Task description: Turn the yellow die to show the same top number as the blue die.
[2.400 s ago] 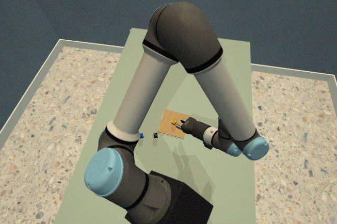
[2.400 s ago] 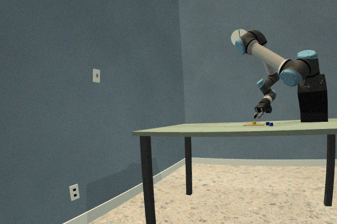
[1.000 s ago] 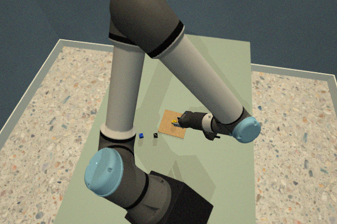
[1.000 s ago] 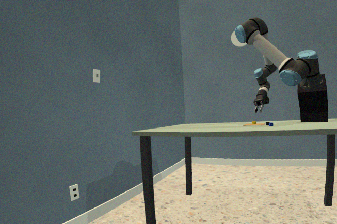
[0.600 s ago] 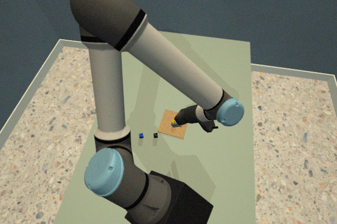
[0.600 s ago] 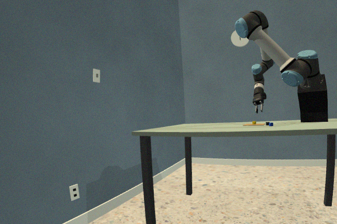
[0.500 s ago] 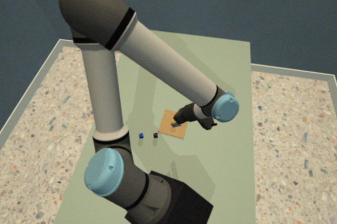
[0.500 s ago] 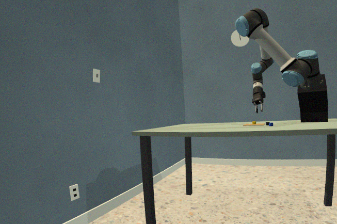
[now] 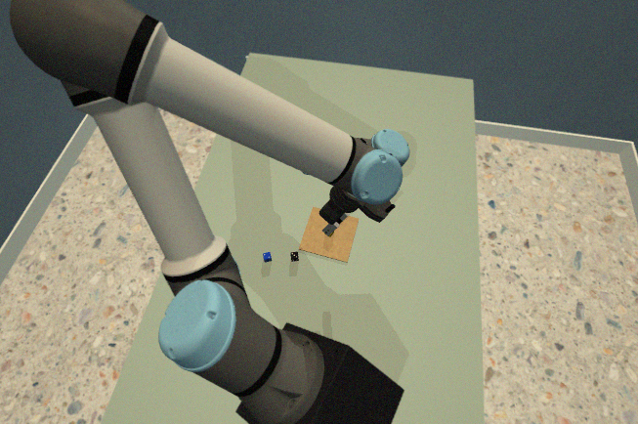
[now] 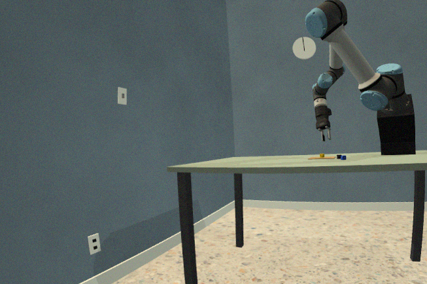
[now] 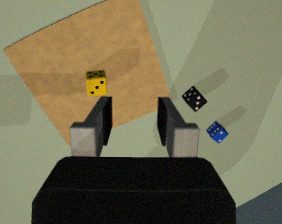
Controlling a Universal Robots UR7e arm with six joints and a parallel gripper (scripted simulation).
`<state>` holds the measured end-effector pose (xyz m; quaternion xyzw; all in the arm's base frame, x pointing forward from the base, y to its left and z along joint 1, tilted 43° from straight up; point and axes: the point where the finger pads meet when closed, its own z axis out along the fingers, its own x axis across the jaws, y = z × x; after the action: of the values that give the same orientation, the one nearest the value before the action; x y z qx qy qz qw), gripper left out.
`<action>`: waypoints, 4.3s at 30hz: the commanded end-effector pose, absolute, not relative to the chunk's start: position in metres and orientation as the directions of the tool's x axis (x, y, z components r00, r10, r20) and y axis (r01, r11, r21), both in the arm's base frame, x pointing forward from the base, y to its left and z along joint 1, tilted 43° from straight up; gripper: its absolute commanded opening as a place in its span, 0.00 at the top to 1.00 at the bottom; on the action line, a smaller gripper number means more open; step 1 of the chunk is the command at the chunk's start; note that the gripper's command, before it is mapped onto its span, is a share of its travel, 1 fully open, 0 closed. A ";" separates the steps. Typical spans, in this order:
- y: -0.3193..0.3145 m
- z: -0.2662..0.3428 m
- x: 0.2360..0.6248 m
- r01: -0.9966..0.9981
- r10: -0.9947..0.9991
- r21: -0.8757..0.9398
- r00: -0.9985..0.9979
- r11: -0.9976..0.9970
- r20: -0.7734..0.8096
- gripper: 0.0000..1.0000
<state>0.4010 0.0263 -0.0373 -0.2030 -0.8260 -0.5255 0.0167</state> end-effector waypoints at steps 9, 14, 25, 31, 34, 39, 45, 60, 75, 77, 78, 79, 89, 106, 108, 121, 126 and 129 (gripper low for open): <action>0.018 -0.011 0.416 0.443 0.453 0.712 -0.870 0.544 0.195 0.30; 0.017 -0.002 0.420 0.460 0.490 0.684 -0.855 0.567 0.169 0.30; 0.016 0.003 0.423 0.469 0.509 0.670 -0.847 0.576 0.155 0.30; 0.016 0.003 0.423 0.469 0.509 0.670 -0.847 0.576 0.155 0.00; 0.016 0.003 0.423 0.469 0.509 0.670 -0.847 0.576 0.155 0.00; 0.021 -0.005 0.425 0.451 0.497 0.673 -0.856 0.586 0.141 0.00; 0.041 -0.032 0.432 0.382 0.449 0.682 -0.889 0.623 0.087 0.00; 0.041 -0.032 0.432 0.381 0.449 0.682 -0.890 0.624 0.087 0.30; 0.041 -0.032 0.432 0.381 0.449 0.682 -0.890 0.624 0.087 0.30; 0.041 -0.032 0.432 0.381 0.449 0.682 -0.890 0.624 0.087 0.30; 0.041 -0.032 0.432 0.381 0.449 0.682 -0.890 0.624 0.087 0.30; 0.041 -0.032 0.432 0.381 0.449 0.682 -0.890 0.624 0.087 0.30; 0.042 -0.033 0.432 0.381 0.449 0.682 -0.890 0.624 0.087 0.30; 0.051 -0.044 0.436 0.381 0.449 0.682 -0.889 0.624 0.087 0.30; 0.051 -0.044 0.436 0.381 0.449 0.682 -0.889 0.624 0.087 0.30; 0.065 -0.059 0.441 0.381 0.449 0.682 -0.889 0.624 0.087 0.30; 0.067 -0.062 0.442 0.381 0.449 0.682 -0.889 0.624 0.087 0.30; 0.070 -0.065 0.443 0.381 0.449 0.682 -0.889 0.624 0.087 0.30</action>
<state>0.4412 0.0664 -0.0607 -0.2302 -0.8999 -0.3677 -0.0449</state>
